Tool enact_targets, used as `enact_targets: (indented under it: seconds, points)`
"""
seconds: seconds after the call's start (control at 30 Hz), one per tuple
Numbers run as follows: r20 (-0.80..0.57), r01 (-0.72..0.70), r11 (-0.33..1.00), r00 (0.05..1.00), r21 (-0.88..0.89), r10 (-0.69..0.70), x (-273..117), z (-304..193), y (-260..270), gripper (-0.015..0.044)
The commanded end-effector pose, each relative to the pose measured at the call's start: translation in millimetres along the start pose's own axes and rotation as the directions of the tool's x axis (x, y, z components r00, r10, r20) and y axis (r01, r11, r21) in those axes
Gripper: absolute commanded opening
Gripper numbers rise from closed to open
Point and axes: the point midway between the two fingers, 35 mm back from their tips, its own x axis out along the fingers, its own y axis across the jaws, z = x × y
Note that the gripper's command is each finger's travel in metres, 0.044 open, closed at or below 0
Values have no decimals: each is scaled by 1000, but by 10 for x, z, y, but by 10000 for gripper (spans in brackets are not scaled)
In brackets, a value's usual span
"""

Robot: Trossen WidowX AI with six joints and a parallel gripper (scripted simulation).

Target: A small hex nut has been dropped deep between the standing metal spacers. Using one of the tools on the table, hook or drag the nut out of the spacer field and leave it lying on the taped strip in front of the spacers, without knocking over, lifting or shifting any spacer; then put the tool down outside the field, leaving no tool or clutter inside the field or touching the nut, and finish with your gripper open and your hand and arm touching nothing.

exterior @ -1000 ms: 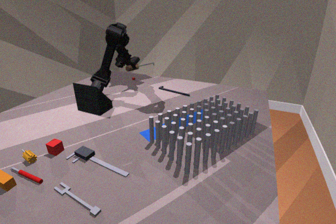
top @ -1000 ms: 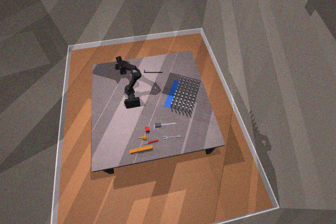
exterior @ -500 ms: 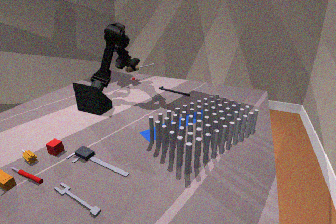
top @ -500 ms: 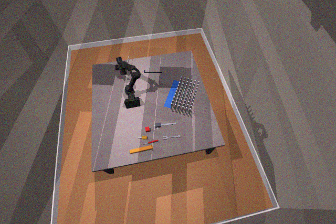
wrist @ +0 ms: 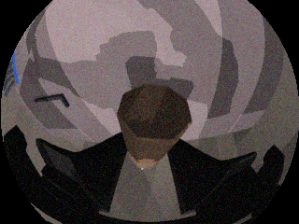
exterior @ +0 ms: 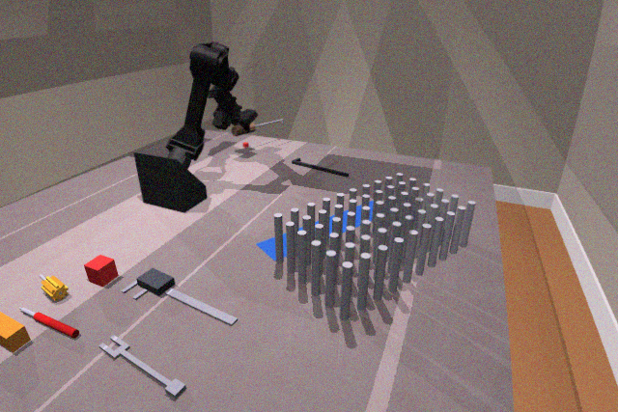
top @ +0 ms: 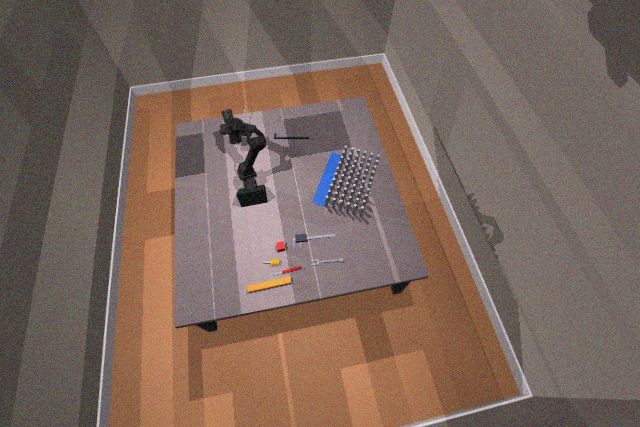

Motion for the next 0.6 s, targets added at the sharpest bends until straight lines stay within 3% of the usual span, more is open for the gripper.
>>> enact_targets:
  seconds: [0.0, 0.57]
  points:
    - [0, 1, 1000, 1000, -6, -1, 24, 16, 0, 0]
    - [-2, 1, 1000, 1000, -6, -1, 113, 68, 9, 0]
